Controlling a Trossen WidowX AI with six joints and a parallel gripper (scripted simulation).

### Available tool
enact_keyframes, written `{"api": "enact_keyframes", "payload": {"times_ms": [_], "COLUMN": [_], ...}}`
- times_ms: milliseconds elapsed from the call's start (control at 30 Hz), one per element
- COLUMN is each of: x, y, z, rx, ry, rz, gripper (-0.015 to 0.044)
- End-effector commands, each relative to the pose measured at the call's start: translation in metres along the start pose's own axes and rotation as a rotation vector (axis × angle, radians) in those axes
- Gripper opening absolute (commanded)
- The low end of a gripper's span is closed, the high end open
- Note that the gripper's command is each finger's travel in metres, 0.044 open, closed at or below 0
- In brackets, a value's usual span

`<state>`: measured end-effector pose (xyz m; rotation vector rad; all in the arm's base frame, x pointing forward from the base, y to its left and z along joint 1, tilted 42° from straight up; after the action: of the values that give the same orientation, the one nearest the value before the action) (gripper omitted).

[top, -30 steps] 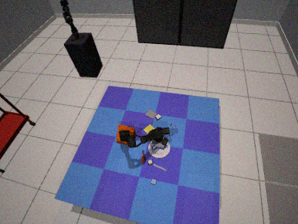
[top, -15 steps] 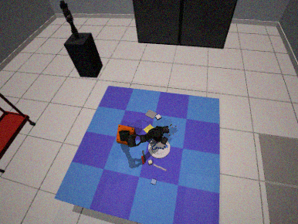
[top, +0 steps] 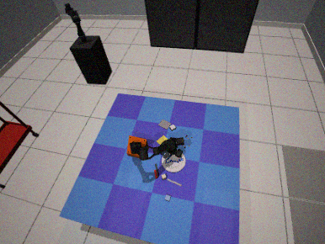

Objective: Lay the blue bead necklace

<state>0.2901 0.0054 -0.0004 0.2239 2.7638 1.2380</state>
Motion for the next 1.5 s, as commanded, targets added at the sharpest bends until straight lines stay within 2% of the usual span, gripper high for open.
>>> {"api": "enact_keyframes", "payload": {"times_ms": [0,433,1067,1300,1467], "x": [0.000,0.000,0.000,0.002,0.002], "y": [0.000,0.002,0.005,0.036,0.036], "z": [0.000,0.000,0.000,-0.012,-0.012], "rx": [0.000,0.002,0.000,-0.001,-0.001], "ry": [-0.001,0.006,0.006,0.119,0.123], "rz": [-0.001,0.002,0.003,0.003,0.003], "gripper": [0.0105,0.0440,0.0440,0.0256,0.0125]}}
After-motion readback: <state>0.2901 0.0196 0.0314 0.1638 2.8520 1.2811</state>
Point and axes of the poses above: the point midway between the two fingers, 35 mm back from their tips, its own y axis back along the fingers, its own x axis across the jaws, z = x × y, the point moved 8 cm from there along y, back along the fingers, and after that the axes turned 15 degrees about y, right-handed, at the moved point
